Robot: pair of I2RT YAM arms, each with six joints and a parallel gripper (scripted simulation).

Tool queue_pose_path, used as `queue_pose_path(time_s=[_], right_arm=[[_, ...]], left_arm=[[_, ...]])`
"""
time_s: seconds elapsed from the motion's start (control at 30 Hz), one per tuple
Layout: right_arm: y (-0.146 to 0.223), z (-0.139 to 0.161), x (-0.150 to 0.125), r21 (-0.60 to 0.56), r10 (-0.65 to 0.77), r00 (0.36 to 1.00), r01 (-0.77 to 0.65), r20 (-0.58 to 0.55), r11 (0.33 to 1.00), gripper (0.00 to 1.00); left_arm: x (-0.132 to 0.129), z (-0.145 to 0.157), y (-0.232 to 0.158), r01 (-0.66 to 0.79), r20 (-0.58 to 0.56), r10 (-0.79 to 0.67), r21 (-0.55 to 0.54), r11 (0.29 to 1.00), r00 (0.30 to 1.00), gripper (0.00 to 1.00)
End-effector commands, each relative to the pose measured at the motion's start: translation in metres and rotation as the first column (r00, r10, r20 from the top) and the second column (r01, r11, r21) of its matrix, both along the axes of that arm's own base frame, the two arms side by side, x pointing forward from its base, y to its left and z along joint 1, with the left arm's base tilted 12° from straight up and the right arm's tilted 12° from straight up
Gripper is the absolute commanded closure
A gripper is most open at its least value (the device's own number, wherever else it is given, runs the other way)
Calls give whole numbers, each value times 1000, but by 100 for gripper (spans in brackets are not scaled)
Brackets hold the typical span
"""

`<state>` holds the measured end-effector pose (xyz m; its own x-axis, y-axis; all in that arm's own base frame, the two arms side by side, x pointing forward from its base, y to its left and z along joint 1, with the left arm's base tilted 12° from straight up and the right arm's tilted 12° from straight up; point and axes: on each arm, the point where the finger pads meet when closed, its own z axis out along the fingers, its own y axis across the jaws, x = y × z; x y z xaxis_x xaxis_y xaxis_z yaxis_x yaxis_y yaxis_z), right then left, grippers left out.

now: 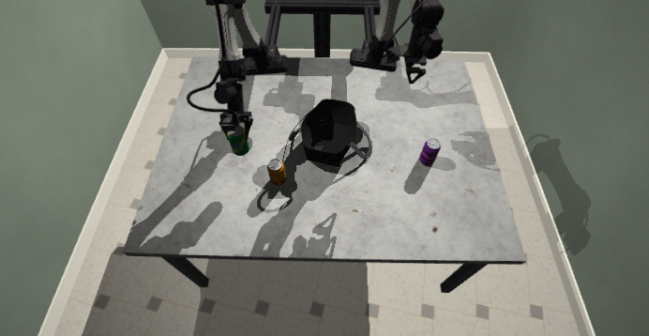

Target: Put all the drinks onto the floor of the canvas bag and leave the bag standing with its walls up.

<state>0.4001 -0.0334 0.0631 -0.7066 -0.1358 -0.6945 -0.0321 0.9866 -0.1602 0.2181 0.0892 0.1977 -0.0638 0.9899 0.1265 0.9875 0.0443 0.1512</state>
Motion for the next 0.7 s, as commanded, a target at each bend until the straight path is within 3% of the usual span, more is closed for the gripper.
queue_pose_path(time_s=[0.0,0.67], right_arm=[[12,34,14,4,-19,991,19,134,1000,30],[66,24,0,27,-26,992,23,125,999,30]], left_arm=[[2,3,-1,7,19,-7,-2,1000,1000,0],[2,3,-1,7,19,-7,-2,1000,1000,0]])
